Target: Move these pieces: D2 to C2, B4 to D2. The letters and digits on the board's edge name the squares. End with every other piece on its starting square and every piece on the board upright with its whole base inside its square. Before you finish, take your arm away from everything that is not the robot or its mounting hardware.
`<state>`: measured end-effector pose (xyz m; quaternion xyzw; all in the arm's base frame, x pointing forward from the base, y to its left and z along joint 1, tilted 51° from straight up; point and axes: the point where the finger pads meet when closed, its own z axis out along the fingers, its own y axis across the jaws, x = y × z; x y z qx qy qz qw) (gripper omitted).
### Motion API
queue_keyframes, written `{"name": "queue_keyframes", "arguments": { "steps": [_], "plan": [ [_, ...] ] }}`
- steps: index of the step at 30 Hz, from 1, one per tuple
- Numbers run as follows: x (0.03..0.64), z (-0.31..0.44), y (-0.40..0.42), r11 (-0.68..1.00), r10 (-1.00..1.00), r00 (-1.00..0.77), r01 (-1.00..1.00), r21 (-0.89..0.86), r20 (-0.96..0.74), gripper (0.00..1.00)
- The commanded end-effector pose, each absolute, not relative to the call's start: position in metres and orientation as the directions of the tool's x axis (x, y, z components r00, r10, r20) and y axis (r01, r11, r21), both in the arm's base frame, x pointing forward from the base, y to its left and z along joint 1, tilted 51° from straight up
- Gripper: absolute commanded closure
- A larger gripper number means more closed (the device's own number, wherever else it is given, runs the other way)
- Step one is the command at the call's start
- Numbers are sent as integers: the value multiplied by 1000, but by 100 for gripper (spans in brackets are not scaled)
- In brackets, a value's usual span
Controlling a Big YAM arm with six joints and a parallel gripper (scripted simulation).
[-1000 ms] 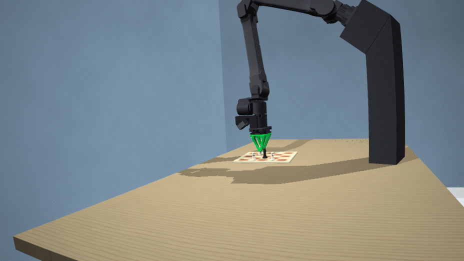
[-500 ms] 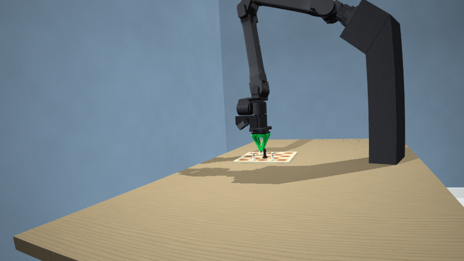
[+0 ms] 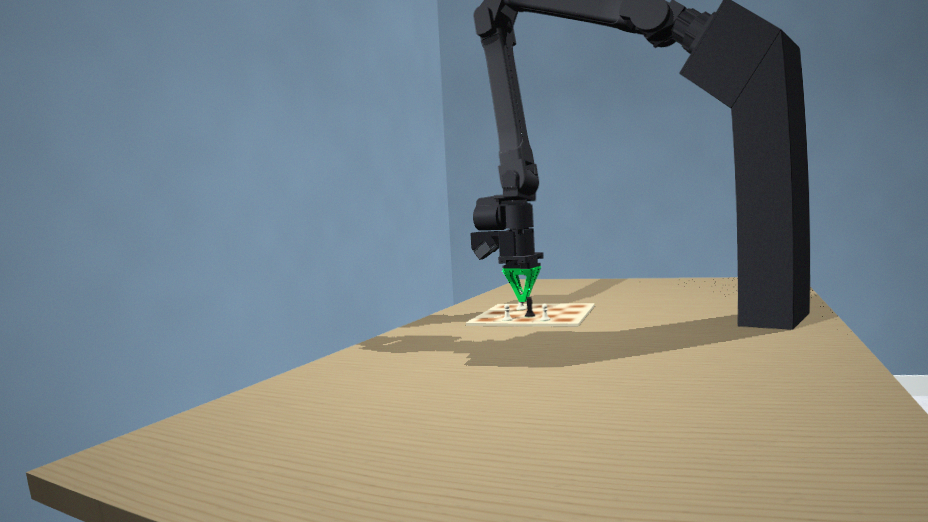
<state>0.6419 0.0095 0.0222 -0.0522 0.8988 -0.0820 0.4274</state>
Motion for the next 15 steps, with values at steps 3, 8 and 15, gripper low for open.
{"name": "queue_keyframes", "arguments": {
  "steps": [3, 8, 15],
  "plan": [
    [645, 18, 6, 980, -172, -625, -27, -199, -762, 100],
    [643, 16, 6, 980, -172, -629, -29, -199, -758, 100],
    [615, 47, 20, 982, -166, -624, -31, -187, -764, 100]
  ]
}}
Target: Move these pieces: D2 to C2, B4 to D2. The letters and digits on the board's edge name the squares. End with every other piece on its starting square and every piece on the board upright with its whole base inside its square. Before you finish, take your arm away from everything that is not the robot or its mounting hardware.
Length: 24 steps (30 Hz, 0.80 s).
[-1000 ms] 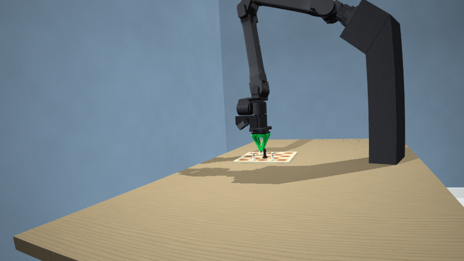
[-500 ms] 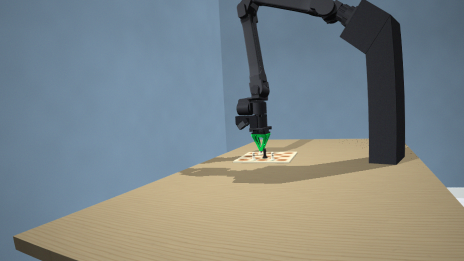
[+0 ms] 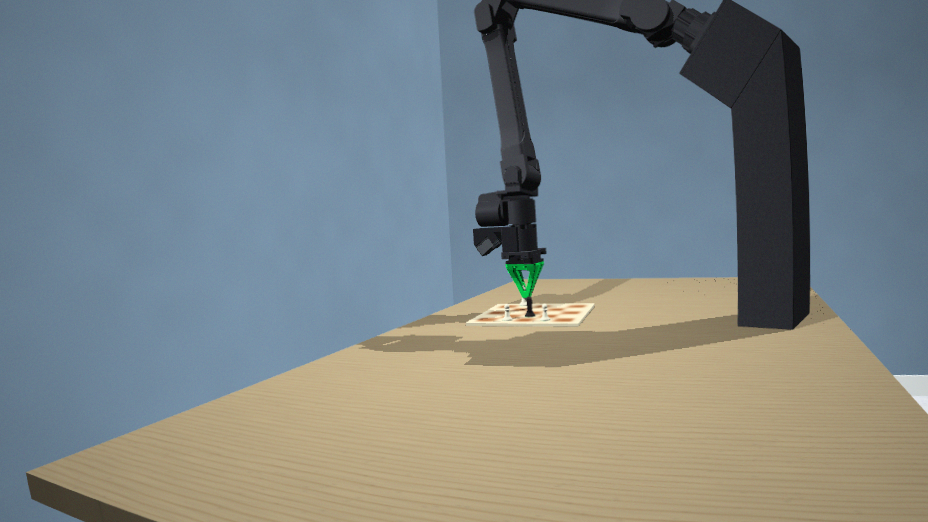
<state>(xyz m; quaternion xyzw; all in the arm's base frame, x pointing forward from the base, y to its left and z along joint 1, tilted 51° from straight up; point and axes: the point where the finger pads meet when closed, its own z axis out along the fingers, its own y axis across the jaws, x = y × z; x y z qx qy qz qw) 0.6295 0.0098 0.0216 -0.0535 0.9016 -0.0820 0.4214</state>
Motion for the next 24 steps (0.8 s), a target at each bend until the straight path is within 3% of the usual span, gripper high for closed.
{"name": "queue_keyframes", "arguments": {
  "steps": [1, 13, 24],
  "plan": [
    [610, 52, 21, 982, -164, -623, -30, -186, -765, 100],
    [563, 90, 23, 982, -160, -622, -23, -186, -767, 100],
    [565, 77, 22, 982, -159, -638, -25, -186, -753, 100]
  ]
}}
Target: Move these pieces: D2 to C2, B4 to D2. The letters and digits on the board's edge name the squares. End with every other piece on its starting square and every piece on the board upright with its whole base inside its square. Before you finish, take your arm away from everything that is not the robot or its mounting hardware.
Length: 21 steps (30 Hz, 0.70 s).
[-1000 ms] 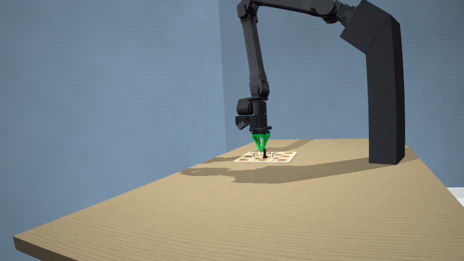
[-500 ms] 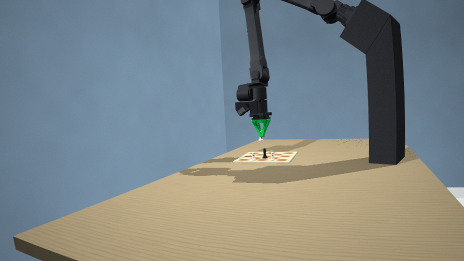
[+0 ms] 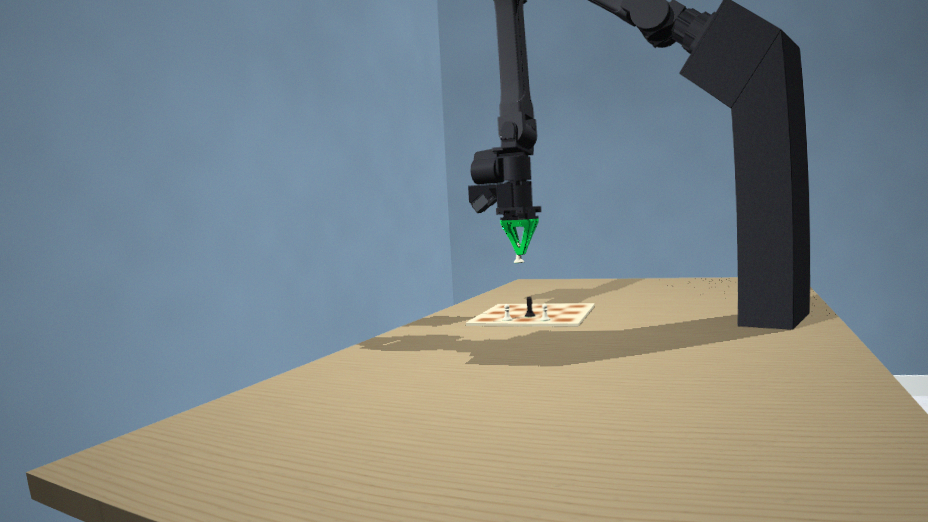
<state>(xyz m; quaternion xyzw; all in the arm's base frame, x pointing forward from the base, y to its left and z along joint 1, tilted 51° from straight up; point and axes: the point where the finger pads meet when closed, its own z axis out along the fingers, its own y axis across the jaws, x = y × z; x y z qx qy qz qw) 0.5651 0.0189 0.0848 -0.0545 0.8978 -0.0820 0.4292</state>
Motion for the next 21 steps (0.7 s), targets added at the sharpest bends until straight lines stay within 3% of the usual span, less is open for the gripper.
{"name": "queue_keyframes", "arguments": {
  "steps": [1, 12, 21],
  "plan": [
    [565, 77, 22, 982, -159, -638, -25, -186, -753, 100],
    [498, -3, 76, 947, -307, -630, -128, -295, -714, 100],
    [515, 23, 75, 953, -290, -588, -101, -287, -755, 100]
  ]
}}
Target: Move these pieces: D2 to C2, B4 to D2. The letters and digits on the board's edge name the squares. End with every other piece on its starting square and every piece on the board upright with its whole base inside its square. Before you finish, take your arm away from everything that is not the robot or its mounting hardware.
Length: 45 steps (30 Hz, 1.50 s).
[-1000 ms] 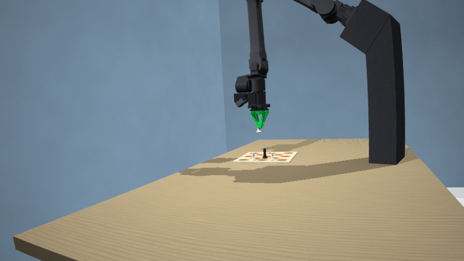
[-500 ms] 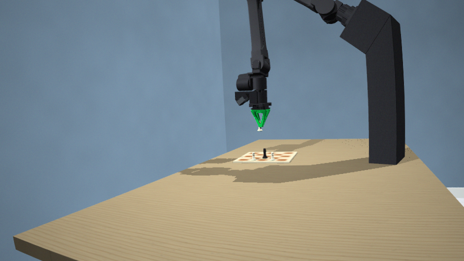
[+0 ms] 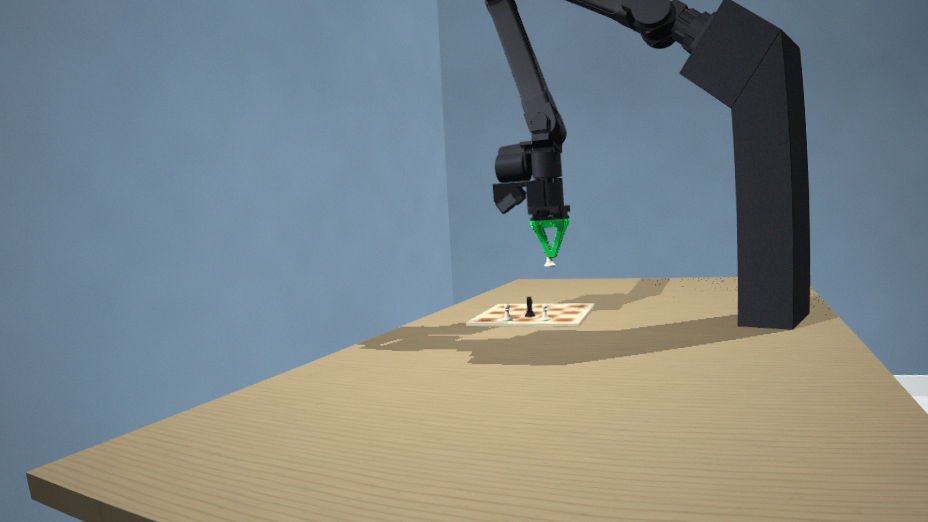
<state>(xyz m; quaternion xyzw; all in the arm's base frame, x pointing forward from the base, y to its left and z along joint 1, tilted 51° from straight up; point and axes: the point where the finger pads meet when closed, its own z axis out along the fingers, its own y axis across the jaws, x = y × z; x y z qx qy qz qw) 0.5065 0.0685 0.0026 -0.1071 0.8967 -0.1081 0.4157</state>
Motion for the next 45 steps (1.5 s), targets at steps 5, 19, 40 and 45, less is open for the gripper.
{"name": "queue_keyframes", "arguments": {
  "steps": [5, 19, 40, 45],
  "plan": [
    [502, 5, 72, 949, -298, -624, -116, -293, -722, 100],
    [533, -12, 63, 952, -287, -618, -100, -289, -731, 100],
    [585, -57, 63, 951, -295, -616, -112, -290, -730, 100],
    [580, -61, 61, 950, -296, -624, -113, -291, -723, 100]
  ]
}}
